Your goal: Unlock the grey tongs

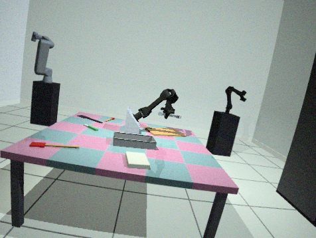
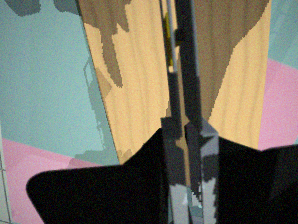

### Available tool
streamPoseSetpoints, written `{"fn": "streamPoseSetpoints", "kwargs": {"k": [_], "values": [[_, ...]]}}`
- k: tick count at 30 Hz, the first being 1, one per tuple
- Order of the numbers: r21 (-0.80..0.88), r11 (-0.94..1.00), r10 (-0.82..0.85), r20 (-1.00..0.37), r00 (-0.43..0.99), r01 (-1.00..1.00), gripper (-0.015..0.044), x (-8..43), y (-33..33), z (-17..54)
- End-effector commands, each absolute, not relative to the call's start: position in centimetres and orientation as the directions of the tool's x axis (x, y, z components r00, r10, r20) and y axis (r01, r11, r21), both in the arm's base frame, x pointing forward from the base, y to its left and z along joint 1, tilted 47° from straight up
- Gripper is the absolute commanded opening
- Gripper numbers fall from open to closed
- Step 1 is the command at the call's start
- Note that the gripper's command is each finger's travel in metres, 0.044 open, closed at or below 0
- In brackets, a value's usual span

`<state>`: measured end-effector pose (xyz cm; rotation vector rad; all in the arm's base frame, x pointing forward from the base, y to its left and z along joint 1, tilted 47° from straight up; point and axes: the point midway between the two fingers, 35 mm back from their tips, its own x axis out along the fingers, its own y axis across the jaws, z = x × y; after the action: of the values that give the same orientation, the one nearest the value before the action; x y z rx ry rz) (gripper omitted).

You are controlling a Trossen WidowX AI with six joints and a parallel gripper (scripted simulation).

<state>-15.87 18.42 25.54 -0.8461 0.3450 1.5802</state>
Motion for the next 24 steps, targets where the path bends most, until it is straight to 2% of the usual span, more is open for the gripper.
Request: {"fn": "streamPoseSetpoints", "kwargs": {"k": [1, 24], "values": [[-0.244, -0.212, 0.726, -0.688, 0.014, -0.946, -0.015, -16.0, 18.8, 25.1], [-0.242, -0.212, 0.726, -0.688, 0.013, -0.947, -0.015, -16.1, 21.6, 22.6]]}}
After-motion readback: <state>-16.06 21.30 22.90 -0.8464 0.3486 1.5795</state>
